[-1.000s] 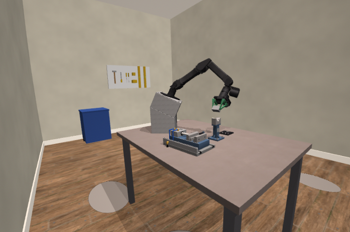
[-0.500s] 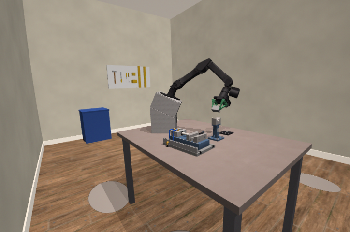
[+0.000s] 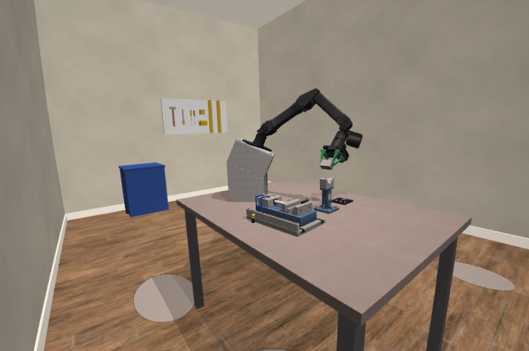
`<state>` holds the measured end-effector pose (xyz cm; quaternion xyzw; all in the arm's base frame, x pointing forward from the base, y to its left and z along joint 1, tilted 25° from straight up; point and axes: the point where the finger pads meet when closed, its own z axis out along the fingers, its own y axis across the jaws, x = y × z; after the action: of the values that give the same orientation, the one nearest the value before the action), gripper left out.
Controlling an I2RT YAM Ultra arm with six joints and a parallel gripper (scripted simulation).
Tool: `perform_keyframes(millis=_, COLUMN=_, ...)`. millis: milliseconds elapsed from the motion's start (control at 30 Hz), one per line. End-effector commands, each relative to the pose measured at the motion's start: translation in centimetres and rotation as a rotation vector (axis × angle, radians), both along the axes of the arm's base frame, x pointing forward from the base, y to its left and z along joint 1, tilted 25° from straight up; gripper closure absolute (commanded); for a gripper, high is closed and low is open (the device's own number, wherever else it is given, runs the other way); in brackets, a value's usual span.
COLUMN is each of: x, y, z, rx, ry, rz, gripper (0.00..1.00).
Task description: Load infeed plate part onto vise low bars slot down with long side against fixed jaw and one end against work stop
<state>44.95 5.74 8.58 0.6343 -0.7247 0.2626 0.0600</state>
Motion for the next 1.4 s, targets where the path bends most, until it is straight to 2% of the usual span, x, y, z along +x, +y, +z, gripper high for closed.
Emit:
perform_keyframes(millis=0, x=0.5, y=-0.4, z=1.7, rx=-0.020, ry=-0.033, rz=-0.010, gripper=1.00)
perform_keyframes(millis=500, x=0.5, y=-0.4, z=1.7, rx=-0.020, ry=-0.032, rz=-0.009, gripper=1.00)
perform_keyframes(millis=967, x=0.5, y=-0.2, z=0.8, rx=-0.025, ry=-0.017, rz=-0.007, gripper=1.00)
perform_keyframes(millis=1000, x=0.6, y=-0.1, z=2.3, rx=-0.014, ry=-0.050, rz=-0.007, gripper=1.00)
perform_keyframes(millis=1233, x=0.8, y=-0.1, z=0.5, rx=-0.022, ry=-0.026, rz=-0.010, gripper=1.00)
perform_keyframes(millis=1367, x=1.0, y=0.1, z=0.5, rx=-0.019, ry=-0.036, rz=-0.008, gripper=1.00)
